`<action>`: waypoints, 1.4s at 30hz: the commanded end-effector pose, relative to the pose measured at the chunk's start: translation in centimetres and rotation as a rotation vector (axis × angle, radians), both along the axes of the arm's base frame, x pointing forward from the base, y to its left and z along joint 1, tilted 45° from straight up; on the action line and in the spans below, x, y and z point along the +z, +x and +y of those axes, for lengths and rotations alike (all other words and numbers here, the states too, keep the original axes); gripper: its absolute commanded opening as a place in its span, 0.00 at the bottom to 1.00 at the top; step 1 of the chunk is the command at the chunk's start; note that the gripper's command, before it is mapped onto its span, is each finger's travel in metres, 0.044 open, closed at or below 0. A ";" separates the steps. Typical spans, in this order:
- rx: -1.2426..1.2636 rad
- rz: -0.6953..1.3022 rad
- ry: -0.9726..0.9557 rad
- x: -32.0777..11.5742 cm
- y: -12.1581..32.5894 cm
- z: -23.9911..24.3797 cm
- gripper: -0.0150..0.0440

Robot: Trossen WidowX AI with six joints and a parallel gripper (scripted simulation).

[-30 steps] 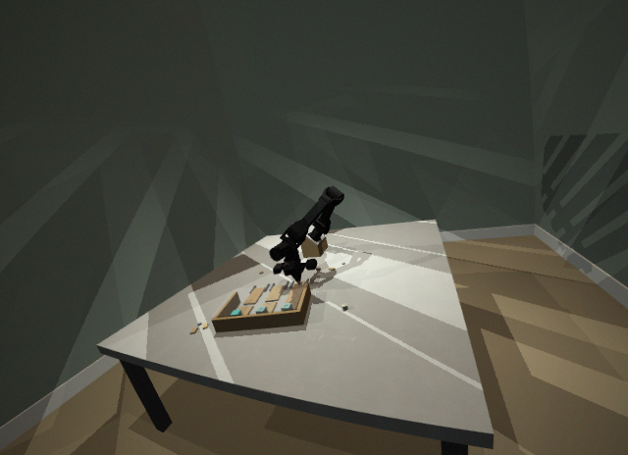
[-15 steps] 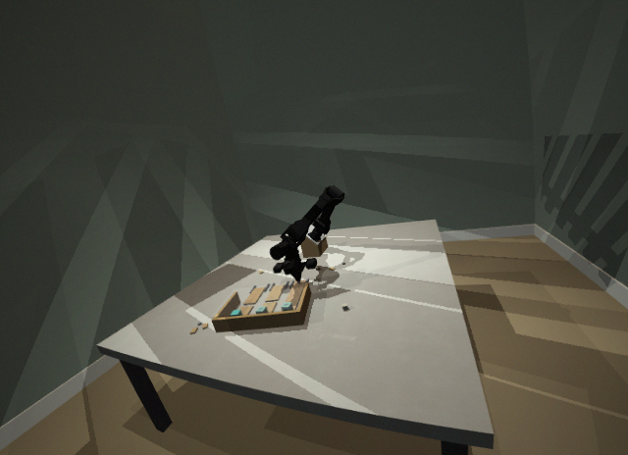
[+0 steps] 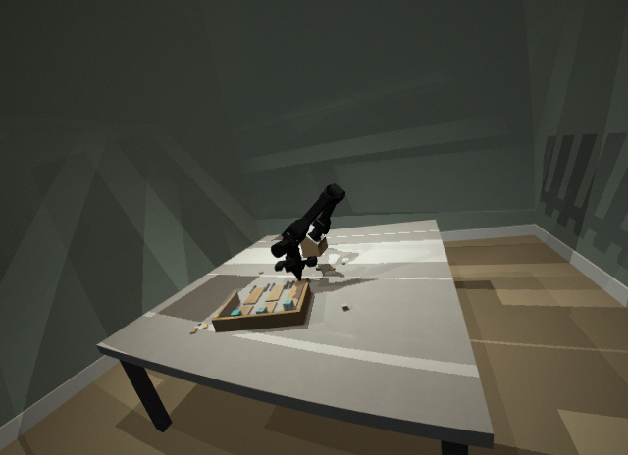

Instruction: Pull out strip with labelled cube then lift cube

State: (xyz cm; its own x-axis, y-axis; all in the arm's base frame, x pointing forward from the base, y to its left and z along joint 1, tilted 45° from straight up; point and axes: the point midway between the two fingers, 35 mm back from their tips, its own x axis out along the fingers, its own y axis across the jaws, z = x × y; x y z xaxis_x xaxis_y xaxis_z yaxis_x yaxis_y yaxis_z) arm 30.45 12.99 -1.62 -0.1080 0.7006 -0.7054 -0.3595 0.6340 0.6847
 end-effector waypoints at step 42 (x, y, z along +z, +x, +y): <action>0.009 0.015 -0.007 -1.7 -6.9 -2.4 0.25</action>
State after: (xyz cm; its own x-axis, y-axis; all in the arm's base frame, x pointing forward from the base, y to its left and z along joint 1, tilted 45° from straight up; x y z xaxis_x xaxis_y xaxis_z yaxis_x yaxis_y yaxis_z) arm 24.83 10.78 -2.88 -0.1041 0.7038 -0.7027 -0.3605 0.6318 0.6862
